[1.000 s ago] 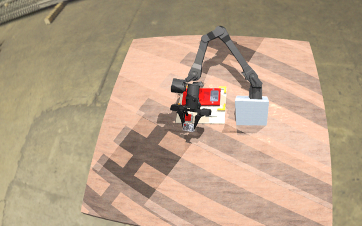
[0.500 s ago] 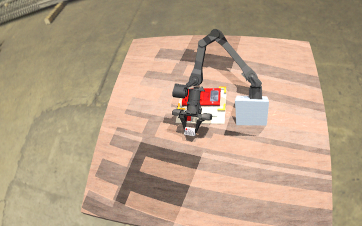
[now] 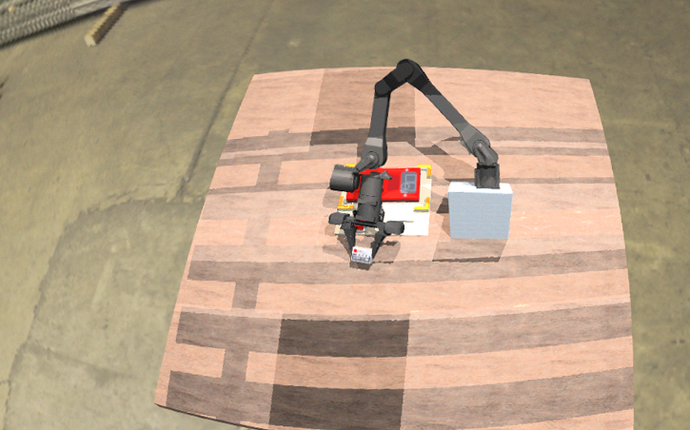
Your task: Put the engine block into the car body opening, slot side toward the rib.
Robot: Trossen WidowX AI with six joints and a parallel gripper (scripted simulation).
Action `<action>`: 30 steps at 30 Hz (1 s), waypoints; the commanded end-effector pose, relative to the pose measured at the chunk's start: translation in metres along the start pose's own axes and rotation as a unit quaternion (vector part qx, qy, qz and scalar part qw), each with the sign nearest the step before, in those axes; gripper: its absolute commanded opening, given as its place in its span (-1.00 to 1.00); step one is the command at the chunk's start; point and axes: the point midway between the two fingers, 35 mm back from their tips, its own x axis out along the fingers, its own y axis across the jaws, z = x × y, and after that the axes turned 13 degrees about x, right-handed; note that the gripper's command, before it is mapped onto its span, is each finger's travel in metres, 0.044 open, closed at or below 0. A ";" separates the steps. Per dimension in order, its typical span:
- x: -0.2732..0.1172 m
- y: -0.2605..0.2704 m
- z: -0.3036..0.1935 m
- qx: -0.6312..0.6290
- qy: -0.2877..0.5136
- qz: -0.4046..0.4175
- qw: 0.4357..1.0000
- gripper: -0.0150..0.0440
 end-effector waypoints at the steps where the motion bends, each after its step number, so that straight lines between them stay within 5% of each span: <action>1: 0.000 0.000 0.001 0.001 0.000 0.000 1.000 -0.22; 15: 0.000 0.000 0.001 0.001 0.000 0.000 1.000 1.00; 30: -0.039 -0.001 -0.005 0.004 -0.009 0.003 1.000 1.00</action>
